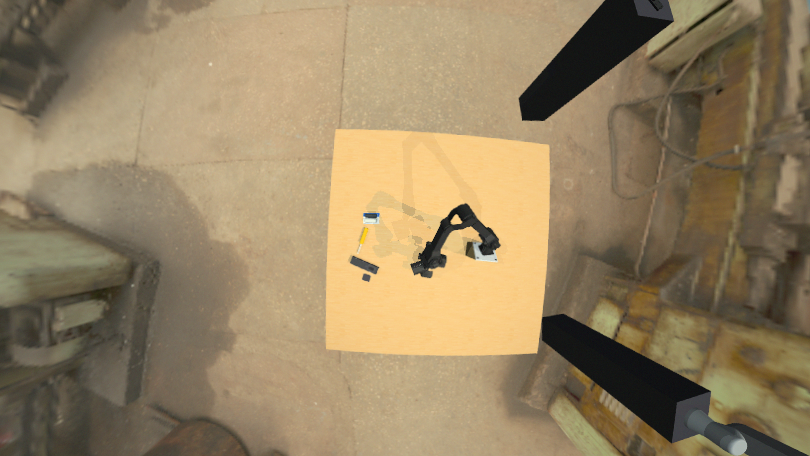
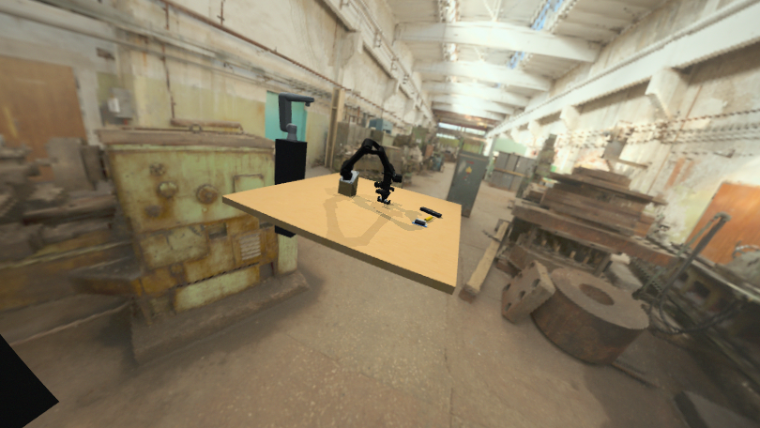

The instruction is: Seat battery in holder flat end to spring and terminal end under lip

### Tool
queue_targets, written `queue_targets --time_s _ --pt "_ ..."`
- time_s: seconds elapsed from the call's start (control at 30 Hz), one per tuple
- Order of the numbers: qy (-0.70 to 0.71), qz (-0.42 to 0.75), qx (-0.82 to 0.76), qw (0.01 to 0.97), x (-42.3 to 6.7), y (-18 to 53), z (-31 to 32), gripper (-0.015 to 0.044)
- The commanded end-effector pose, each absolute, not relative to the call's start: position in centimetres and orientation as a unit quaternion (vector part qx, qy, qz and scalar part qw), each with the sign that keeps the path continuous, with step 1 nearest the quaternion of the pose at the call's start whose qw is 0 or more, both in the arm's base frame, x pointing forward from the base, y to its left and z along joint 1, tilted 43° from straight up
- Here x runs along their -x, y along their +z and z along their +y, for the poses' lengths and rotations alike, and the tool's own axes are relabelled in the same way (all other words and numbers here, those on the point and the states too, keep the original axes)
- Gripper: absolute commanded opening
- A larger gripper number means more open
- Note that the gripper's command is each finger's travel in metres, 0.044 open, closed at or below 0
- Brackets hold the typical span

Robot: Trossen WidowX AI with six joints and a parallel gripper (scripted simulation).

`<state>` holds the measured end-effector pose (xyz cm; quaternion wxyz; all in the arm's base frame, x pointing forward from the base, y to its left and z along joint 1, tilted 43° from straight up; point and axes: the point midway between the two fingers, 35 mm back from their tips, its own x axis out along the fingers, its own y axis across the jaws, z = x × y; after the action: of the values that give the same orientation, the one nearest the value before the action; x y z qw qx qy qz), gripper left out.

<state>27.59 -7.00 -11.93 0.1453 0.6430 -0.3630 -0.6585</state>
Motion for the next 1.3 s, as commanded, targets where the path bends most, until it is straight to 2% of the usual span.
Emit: queue_targets --time_s 0.0,0.5,0.63,1.13,1.27 --pt "-0.659 -0.361 -0.643 0.148 -27.1 -11.9 -6.9 0.0074" --pt "-0.659 -0.36 -0.644 0.148 -27.1 -11.9 -6.9 0.0074" --pt "-0.659 -0.36 -0.644 0.148 -27.1 -11.9 -6.9 0.0177" --pt "-0.658 -0.361 -0.644 0.146 -27.4 -10.8 -5.9 0.0177" --pt "-0.66 -0.359 -0.643 0.149 -27.7 -9.4 -4.5 0.0282"
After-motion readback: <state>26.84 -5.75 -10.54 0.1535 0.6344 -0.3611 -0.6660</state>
